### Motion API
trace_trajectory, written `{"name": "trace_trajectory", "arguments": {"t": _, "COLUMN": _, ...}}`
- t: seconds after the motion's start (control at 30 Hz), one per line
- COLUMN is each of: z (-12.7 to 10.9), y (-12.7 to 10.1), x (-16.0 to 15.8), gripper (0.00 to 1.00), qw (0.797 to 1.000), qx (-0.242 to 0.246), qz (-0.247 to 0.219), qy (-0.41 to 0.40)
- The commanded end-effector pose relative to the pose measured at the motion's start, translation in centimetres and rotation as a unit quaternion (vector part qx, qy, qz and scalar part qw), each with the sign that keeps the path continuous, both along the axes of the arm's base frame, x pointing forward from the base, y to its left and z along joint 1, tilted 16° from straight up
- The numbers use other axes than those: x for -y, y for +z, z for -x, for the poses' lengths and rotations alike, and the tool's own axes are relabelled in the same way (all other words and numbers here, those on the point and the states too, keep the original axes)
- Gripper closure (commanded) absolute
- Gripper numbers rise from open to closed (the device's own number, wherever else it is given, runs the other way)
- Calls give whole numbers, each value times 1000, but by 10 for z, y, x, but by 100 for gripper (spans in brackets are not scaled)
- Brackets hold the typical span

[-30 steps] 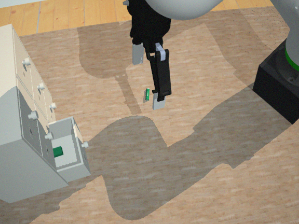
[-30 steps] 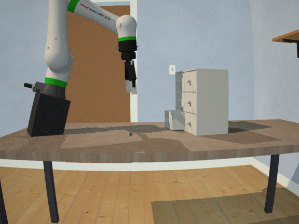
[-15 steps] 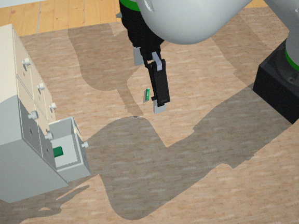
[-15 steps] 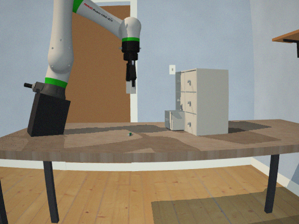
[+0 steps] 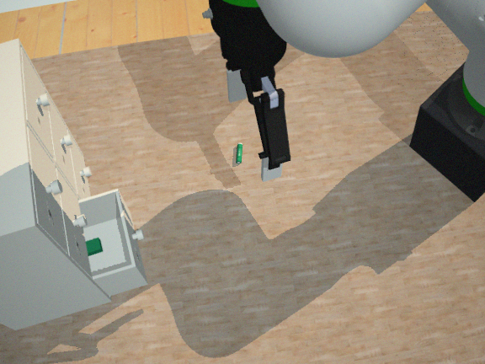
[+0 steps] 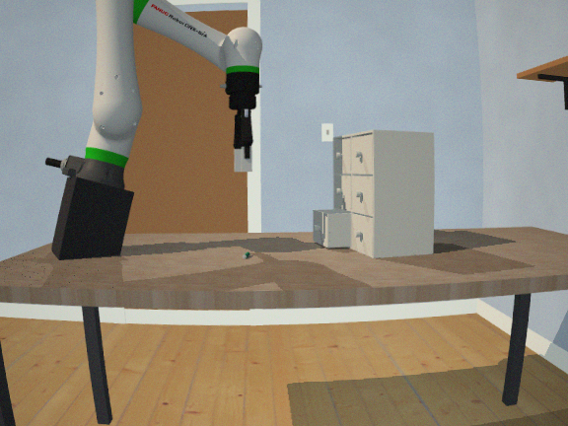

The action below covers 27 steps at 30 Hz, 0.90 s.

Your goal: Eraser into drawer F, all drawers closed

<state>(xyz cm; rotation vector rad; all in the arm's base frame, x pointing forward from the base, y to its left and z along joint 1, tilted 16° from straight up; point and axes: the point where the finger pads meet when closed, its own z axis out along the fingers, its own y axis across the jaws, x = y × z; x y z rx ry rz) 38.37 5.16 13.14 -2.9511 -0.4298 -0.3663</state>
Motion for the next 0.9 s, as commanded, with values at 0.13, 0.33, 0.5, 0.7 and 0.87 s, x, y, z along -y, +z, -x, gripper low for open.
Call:
{"name": "trace_trajectory", "arguments": {"t": 0.13, "z": 23, "y": 16, "x": -3, "gripper": 0, "qw": 1000, "qx": 0, "qz": 0, "qy": -1}}
{"name": "trace_trajectory", "arguments": {"t": 0.33, "z": 40, "y": 28, "x": -5, "gripper": 0, "qw": 1000, "qx": 0, "qz": 0, "qy": -1}}
{"name": "trace_trajectory", "arguments": {"t": 0.5, "z": 43, "y": 30, "x": -5, "gripper": 0, "qw": 1000, "qx": 0, "qz": 0, "qy": -1}}
{"name": "trace_trajectory", "arguments": {"t": 0.7, "z": 41, "y": 28, "x": -10, "gripper": 0, "qw": 1000, "qx": 4, "qz": -6, "qy": 3}}
{"name": "trace_trajectory", "arguments": {"t": 0.87, "z": 17, "y": 2, "x": -63, "gripper": 0, "qw": 995, "qx": 57, "qz": -74, "qy": 42}}
